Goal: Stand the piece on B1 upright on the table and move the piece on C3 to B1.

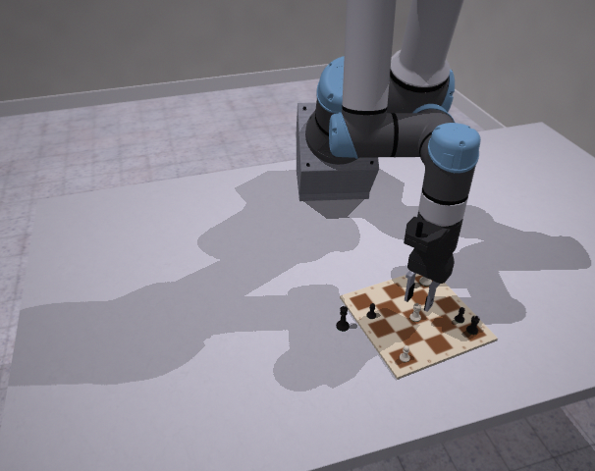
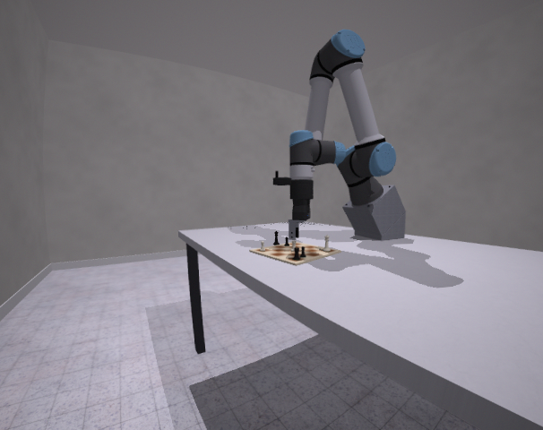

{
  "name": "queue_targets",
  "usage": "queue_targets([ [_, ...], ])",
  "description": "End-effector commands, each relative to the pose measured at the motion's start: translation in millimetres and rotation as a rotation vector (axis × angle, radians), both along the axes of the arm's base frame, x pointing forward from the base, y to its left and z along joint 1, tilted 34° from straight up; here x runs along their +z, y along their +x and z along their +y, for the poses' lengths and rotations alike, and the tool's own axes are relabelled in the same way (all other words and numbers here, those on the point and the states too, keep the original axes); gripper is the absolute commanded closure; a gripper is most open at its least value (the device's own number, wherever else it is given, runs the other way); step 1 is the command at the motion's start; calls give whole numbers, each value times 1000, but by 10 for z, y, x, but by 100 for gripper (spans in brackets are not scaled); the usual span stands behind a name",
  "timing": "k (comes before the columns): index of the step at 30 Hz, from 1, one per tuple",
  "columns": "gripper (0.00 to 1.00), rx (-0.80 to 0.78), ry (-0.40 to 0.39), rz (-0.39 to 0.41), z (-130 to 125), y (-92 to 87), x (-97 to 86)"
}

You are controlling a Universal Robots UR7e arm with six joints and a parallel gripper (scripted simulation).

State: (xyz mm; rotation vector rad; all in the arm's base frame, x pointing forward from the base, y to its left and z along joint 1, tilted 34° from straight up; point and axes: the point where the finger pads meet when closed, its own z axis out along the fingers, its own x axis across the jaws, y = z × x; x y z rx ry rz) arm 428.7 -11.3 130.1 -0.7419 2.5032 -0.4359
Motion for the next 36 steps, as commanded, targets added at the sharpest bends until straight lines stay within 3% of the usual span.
queue_targets([
  [1, 27, -1, 2, 4, -9, 16, -71],
  [17, 27, 0, 1, 2, -46, 149, -250],
  [36, 27, 0, 1, 1, -49, 160, -257],
])
